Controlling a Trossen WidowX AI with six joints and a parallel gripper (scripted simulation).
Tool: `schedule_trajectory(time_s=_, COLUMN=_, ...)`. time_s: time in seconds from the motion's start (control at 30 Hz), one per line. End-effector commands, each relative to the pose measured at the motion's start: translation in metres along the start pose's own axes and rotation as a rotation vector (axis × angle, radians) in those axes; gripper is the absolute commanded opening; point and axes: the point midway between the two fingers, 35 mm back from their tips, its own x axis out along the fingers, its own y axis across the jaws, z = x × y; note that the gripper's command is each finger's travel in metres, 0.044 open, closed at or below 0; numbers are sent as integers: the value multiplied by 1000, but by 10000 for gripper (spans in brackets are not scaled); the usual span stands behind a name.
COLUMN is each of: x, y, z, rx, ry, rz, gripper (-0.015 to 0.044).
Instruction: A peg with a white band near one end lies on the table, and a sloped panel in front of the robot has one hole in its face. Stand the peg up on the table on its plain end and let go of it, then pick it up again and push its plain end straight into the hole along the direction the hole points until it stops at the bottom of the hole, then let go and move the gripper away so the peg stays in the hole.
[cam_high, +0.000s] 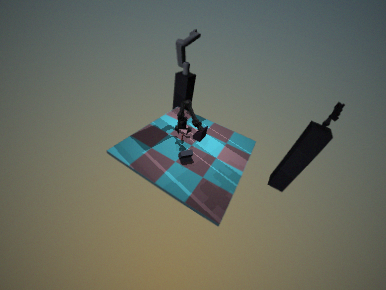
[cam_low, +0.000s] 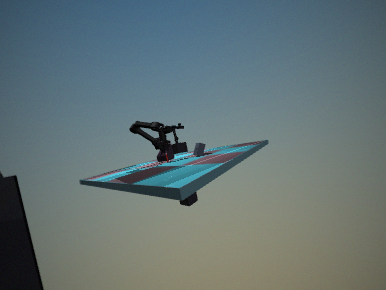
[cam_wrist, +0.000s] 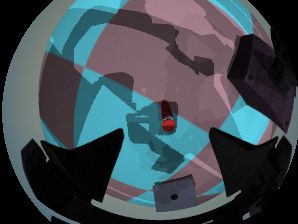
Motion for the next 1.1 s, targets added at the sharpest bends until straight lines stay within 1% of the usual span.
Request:
schedule_trajectory(time_s=0.0, x=8, y=-1, z=1, rx=-6, ry=-5, rz=0, gripper=440)
schedule_trajectory(time_s=0.83, x=49, y=-1, z=3, rx=-6, ry=-8, rz=6, gripper=440)
schedule_trajectory(time_s=1.0, x=51, y=-1, z=4, rx=-6, ry=-9, rz=6, gripper=440)
schedule_trajectory(time_s=1.07, x=48, y=1, z=3, rx=1, ry=-3, rz=6, gripper=387)
